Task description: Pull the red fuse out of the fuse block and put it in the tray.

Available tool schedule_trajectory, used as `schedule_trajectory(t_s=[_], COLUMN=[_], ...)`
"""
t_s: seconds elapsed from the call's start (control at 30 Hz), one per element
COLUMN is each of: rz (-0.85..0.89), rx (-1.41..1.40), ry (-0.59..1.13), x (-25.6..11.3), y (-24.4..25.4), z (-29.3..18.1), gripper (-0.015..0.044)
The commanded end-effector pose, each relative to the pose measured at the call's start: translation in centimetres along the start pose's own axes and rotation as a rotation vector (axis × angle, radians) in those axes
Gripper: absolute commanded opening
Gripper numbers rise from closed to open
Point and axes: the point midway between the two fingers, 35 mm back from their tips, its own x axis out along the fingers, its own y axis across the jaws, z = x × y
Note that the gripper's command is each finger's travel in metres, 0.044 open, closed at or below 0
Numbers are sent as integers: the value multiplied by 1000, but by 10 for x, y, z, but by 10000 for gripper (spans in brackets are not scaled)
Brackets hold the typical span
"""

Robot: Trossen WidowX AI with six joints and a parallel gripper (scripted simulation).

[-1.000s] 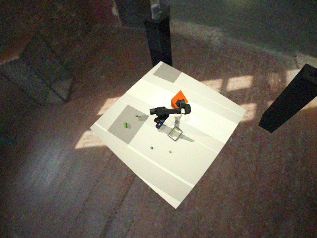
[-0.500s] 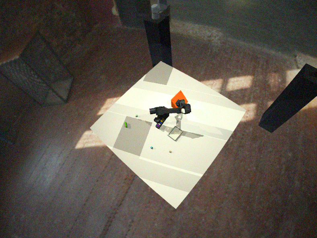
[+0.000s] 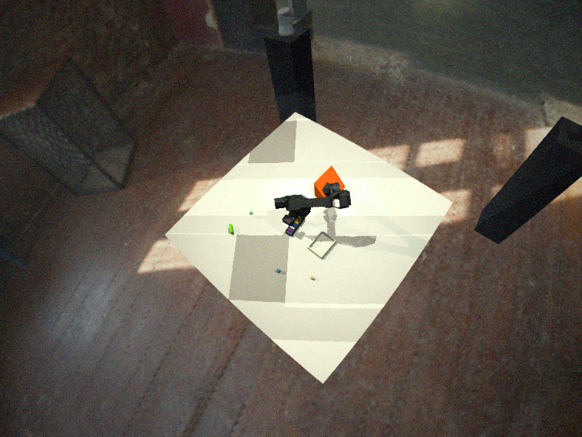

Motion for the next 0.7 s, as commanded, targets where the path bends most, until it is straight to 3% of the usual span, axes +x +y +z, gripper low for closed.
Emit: schedule_trajectory(t_s=[0.0,0.67], rz=[2,3], rx=[-4,-3], ry=[2,2], x=[-3,-23], y=[0,0], z=[0,0], gripper=[0,0])
